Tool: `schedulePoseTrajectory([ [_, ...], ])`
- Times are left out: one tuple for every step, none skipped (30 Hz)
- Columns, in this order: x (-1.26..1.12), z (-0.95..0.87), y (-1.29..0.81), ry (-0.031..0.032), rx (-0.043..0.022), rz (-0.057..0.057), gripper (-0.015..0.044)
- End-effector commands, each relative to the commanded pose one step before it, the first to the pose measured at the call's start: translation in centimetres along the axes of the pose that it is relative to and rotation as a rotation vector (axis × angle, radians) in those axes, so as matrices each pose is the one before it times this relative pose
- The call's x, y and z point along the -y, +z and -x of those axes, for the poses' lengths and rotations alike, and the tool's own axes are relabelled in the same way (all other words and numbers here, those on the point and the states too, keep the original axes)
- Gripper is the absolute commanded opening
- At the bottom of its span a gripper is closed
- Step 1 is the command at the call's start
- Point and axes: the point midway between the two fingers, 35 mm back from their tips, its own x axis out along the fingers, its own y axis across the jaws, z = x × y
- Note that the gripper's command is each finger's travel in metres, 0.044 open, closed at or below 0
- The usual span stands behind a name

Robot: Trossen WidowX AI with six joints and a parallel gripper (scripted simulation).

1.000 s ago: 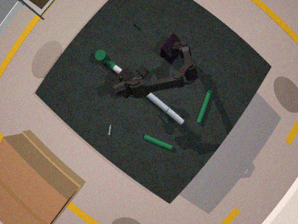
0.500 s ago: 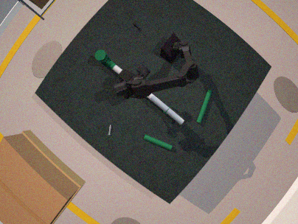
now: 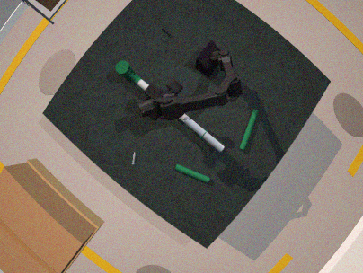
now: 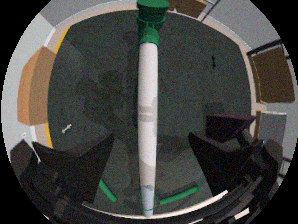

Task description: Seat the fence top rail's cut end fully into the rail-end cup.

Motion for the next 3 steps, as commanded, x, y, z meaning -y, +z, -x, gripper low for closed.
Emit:
schedulePoseTrajectory([
  [0.019,0.144,-0.005,0.00127,0.00448,0.0054,0.0440],
  [0.000,0.000,0.000,0.00000,0.00000,0.0000,0.0440],
  [0.000,0.000,0.000,0.00000,0.00000,0.0000,0.0440],
])
